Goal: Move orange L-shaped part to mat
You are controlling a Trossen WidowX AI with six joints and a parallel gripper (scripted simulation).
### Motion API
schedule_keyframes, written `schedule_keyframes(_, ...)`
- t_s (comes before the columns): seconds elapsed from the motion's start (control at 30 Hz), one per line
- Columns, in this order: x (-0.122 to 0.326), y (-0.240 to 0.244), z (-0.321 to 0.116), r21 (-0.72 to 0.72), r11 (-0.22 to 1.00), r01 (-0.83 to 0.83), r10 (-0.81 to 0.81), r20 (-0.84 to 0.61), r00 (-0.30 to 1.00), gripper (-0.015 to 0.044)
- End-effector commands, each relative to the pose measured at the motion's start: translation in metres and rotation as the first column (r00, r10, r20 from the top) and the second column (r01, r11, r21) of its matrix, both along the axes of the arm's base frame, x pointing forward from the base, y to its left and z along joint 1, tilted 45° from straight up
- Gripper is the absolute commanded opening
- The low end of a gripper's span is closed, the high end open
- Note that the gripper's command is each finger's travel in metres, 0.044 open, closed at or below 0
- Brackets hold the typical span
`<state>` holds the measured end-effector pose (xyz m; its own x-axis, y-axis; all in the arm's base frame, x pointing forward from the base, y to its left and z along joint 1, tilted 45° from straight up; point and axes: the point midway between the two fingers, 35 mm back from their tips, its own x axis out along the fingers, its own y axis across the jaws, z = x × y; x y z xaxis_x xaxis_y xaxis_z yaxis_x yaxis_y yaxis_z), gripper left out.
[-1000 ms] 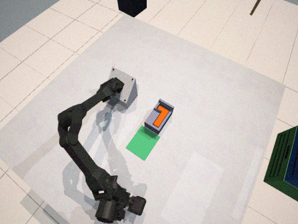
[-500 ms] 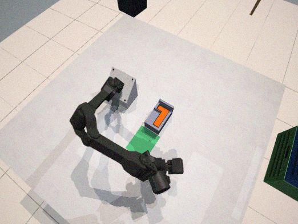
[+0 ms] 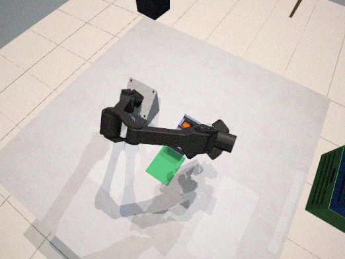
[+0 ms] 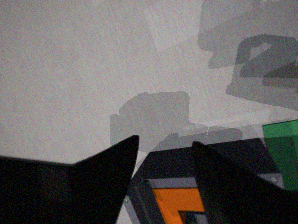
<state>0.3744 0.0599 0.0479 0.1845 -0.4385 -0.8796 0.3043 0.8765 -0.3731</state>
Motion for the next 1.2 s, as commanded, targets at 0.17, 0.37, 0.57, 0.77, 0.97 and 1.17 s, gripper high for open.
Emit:
schedule_keyframes(0.17, -0.103, 0.069, -0.033, -0.277, 0.914, -0.297, 0.216, -0.288, 0.933, 0.0180)
schedule_keyframes(0.37, -0.110, 0.072, -0.033, -0.297, 0.900, -0.320, 0.228, -0.303, 0.925, 0.0180)
schedule_keyframes(0.57, -0.108, 0.066, -0.040, -0.297, 0.900, -0.320, 0.229, -0.303, 0.925, 0.0180)
schedule_keyframes(0.77, -0.100, 0.023, -0.085, -0.300, 0.899, -0.319, 0.228, -0.302, 0.926, 0.0180)
schedule_keyframes(0.97, -0.100, 0.021, -0.086, -0.300, 0.899, -0.319, 0.227, -0.302, 0.926, 0.0180)
schedule_keyframes(1.17, -0.100, 0.020, -0.087, -0.300, 0.899, -0.319, 0.227, -0.302, 0.926, 0.0180)
